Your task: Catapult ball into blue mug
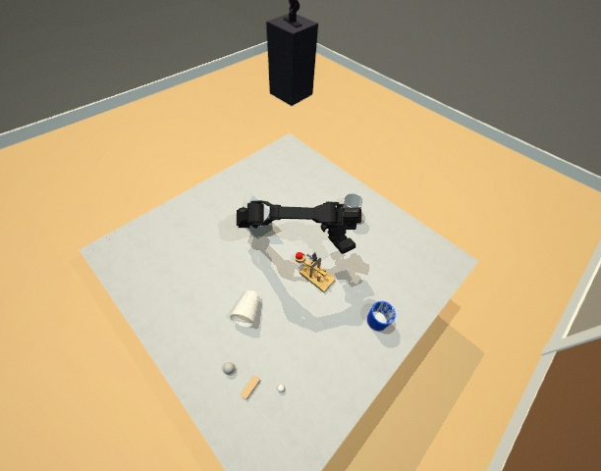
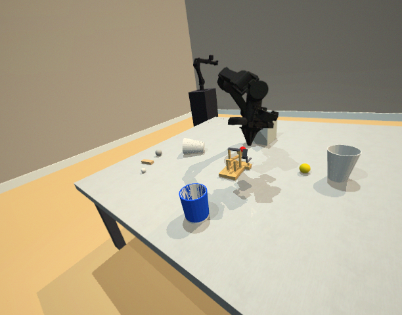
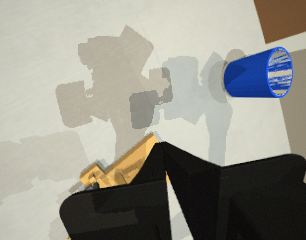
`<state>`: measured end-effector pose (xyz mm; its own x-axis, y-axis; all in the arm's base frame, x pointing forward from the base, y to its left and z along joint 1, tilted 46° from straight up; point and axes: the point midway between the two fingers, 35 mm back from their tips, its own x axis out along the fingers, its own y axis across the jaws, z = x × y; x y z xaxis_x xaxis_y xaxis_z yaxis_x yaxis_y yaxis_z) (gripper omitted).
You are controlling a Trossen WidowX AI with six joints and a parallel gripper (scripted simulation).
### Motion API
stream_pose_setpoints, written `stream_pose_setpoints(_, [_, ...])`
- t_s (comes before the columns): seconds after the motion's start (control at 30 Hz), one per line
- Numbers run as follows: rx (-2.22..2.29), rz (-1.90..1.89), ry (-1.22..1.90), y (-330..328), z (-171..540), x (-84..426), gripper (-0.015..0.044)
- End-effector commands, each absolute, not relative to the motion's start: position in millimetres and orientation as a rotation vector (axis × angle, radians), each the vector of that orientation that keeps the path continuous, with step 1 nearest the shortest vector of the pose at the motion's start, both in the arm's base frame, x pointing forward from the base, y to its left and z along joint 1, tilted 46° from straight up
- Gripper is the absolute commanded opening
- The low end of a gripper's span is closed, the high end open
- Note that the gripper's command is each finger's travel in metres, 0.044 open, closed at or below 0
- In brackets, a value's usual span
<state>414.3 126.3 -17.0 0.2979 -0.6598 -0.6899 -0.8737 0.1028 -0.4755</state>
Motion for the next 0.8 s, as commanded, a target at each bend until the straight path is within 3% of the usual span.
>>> stream_pose_setpoints(0.0, [-1.745, 0.352, 1.497, 123.3, -22.1, 392.6, 0.0])
stream_pose_setpoints(0.77, [-2.381, 0.756, 1.825, 97.5, -15.5, 298.7, 0.0])
